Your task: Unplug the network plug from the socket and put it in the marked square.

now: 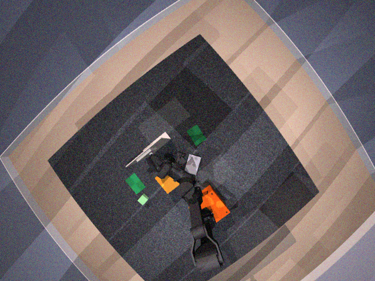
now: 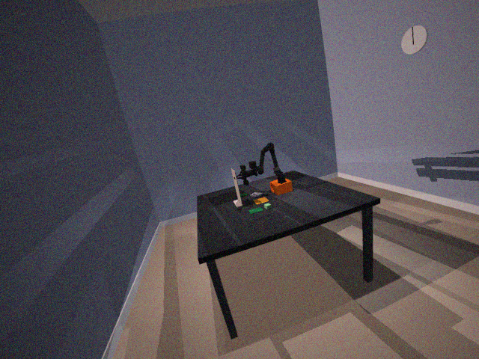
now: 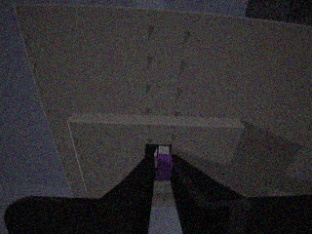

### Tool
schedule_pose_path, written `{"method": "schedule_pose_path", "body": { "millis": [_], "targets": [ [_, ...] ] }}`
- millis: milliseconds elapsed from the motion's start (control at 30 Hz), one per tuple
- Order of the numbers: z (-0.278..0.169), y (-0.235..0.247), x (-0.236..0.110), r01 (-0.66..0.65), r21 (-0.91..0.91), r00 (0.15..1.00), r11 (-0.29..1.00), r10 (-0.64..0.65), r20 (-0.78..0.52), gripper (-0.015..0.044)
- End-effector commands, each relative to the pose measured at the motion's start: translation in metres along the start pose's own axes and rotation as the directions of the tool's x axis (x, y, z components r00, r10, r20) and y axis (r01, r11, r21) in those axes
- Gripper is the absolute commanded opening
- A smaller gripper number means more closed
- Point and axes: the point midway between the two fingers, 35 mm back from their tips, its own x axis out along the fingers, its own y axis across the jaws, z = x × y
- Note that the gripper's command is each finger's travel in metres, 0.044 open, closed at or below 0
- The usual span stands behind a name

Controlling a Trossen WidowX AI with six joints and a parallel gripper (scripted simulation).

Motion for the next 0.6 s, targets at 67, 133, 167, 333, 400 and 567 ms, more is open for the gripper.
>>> {"method": "schedule_pose_path", "body": {
  "millis": [67, 133, 167, 333, 400, 567],
  "targets": [
    [0.0011, -0.0001, 0.0002, 0.000, 0.004, 1.000, 1.000, 0.000, 0.006, 0.0016],
    [0.0011, -0.0001, 0.0002, 0.000, 0.004, 1.000, 1.000, 0.000, 0.006, 0.0003],
    [0.0011, -0.0001, 0.0002, 0.000, 0.004, 1.000, 1.000, 0.000, 0.006, 0.0000],
    [0.0008, -0.0002, -0.0005, 0.000, 0.004, 1.000, 1.000, 0.000, 0.006, 0.0000],
    [0.0003, -0.0002, -0.0016, 0.000, 0.004, 1.000, 1.000, 0.000, 0.006, 0.0000],
    [-0.0009, -0.0003, -0.0045, 0.001, 0.004, 1.000, 1.000, -0.001, 0.006, 0.0000]
  ]
}}
